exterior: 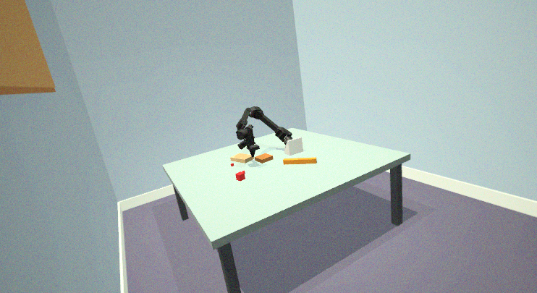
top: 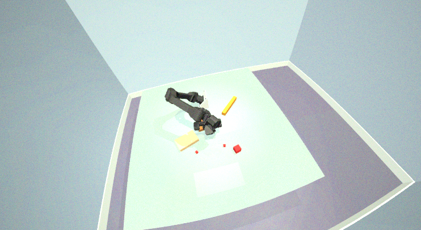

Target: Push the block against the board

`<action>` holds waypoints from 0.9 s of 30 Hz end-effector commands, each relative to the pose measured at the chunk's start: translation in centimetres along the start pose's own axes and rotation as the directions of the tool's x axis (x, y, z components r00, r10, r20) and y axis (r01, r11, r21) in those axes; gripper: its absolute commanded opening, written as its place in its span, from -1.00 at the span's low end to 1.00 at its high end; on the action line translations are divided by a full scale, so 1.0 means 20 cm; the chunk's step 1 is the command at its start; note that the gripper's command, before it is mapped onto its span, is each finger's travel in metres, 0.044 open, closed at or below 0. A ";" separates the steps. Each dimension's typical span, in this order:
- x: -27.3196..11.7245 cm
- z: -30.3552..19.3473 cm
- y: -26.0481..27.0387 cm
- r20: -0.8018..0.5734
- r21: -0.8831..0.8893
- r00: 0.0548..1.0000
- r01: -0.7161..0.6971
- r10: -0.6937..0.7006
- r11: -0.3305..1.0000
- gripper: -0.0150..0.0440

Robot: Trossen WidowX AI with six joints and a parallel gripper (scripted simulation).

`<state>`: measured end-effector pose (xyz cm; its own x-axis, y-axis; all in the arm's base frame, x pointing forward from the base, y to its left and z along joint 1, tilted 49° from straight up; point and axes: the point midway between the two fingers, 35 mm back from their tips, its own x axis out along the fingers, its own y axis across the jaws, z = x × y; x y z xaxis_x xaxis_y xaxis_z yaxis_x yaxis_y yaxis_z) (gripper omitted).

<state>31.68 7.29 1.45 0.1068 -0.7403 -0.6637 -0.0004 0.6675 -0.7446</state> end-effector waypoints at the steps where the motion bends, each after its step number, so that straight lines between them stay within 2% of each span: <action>1: -0.02 -0.05 0.03 -0.001 -0.125 1.000 -0.006 0.006 0.992 -0.49; 13: -0.04 -0.22 0.09 -0.001 -0.517 1.000 -0.012 0.013 0.856 -0.49; 27: -0.04 -0.42 0.13 -0.003 -0.858 1.000 -0.010 0.015 0.514 -0.49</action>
<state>24.31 8.93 -0.31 0.1065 -0.7319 -0.6730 -0.7886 0.3501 -0.5055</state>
